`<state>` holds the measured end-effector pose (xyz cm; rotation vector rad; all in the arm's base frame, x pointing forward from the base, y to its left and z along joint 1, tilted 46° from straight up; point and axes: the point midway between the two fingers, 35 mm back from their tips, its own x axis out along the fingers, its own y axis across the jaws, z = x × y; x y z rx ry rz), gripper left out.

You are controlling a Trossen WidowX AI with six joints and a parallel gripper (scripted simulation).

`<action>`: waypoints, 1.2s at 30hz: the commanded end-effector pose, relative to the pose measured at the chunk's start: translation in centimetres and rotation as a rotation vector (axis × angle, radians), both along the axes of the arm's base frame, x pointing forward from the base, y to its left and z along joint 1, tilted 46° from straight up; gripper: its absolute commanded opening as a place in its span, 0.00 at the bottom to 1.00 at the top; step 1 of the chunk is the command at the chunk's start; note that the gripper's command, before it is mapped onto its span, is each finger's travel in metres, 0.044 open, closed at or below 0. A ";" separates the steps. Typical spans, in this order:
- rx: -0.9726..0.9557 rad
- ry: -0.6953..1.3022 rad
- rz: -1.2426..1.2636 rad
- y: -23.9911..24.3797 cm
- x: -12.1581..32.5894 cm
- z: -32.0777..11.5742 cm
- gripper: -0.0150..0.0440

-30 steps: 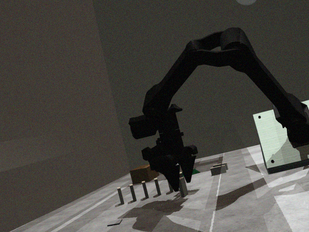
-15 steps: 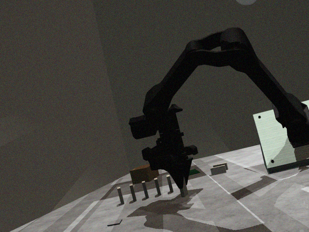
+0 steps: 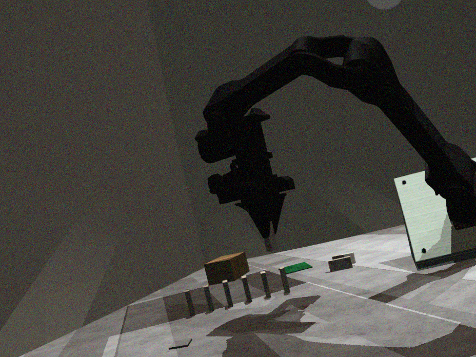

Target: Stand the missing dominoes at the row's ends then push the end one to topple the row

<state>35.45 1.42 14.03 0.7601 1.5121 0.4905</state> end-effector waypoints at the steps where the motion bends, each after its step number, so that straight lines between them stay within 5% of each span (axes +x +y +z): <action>1: -0.006 -0.002 -0.003 -2.6 -0.6 2.4 0.44; 6: -0.010 -0.028 0.027 -3.3 -0.6 1.7 0.44; 15: -0.012 -0.361 0.387 -9.9 -1.5 -5.1 0.44; 36: -0.017 -0.361 0.386 -6.6 -0.8 -8.8 0.44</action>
